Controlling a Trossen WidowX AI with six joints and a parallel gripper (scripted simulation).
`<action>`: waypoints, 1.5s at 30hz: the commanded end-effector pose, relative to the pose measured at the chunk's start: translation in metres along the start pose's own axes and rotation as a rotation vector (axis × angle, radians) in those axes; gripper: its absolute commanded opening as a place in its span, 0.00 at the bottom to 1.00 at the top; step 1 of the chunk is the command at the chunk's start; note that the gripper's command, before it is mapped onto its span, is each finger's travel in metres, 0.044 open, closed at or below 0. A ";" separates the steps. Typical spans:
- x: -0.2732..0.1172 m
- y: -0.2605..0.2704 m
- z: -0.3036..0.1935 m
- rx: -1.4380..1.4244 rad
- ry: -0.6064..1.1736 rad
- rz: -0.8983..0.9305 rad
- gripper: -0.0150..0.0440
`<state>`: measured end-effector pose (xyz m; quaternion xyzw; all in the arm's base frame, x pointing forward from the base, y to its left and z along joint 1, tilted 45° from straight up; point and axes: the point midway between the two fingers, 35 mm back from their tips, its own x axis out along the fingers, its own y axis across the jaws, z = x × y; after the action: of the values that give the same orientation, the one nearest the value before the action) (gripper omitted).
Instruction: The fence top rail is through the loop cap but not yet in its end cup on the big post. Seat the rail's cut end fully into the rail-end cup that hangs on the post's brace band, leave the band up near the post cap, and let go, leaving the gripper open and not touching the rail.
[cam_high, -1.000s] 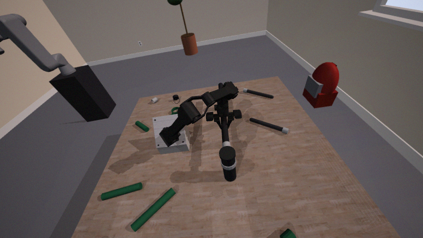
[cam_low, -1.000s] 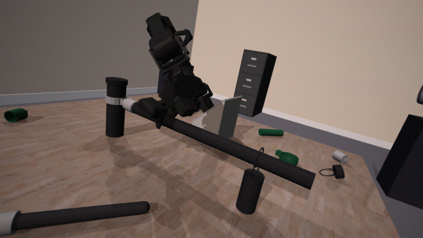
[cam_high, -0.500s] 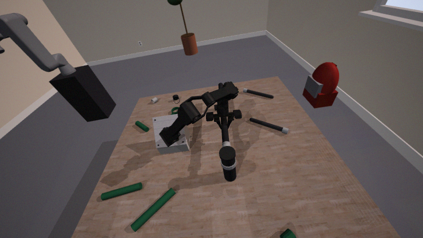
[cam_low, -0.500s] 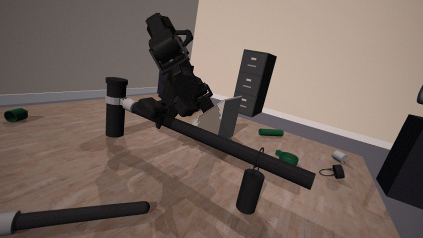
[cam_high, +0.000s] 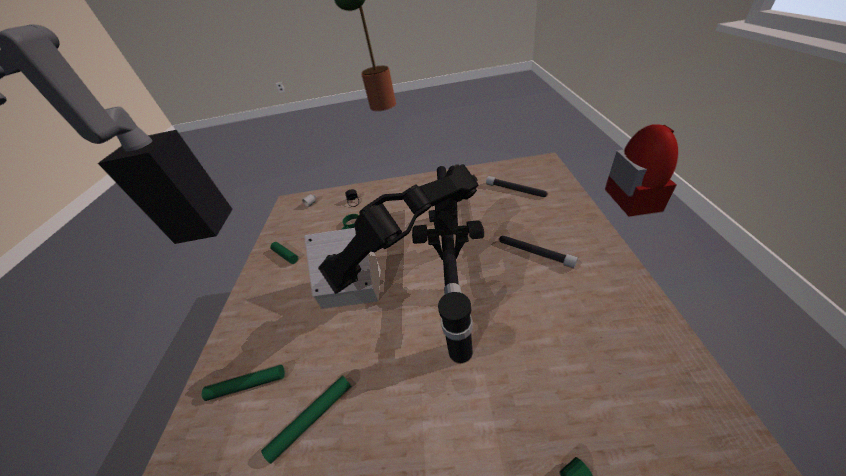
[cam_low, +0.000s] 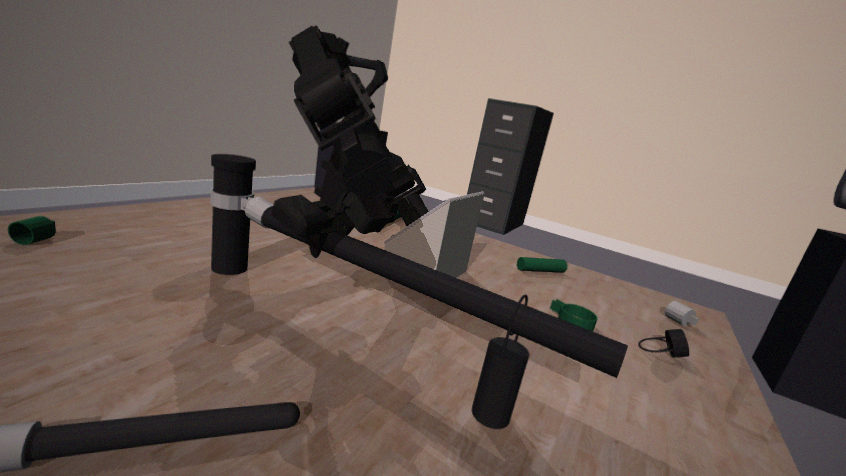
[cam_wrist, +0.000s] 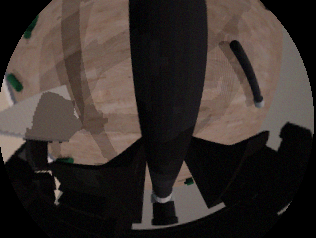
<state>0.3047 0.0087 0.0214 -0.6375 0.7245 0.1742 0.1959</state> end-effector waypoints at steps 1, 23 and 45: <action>-0.003 -0.001 -0.006 0.004 0.003 -0.010 0.25; -0.003 -0.003 -0.018 0.004 0.004 -0.010 0.25; 0.000 -0.004 -0.030 0.004 0.004 -0.010 0.25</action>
<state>0.3046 -0.0054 0.0402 -0.6346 0.7269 0.1769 0.1940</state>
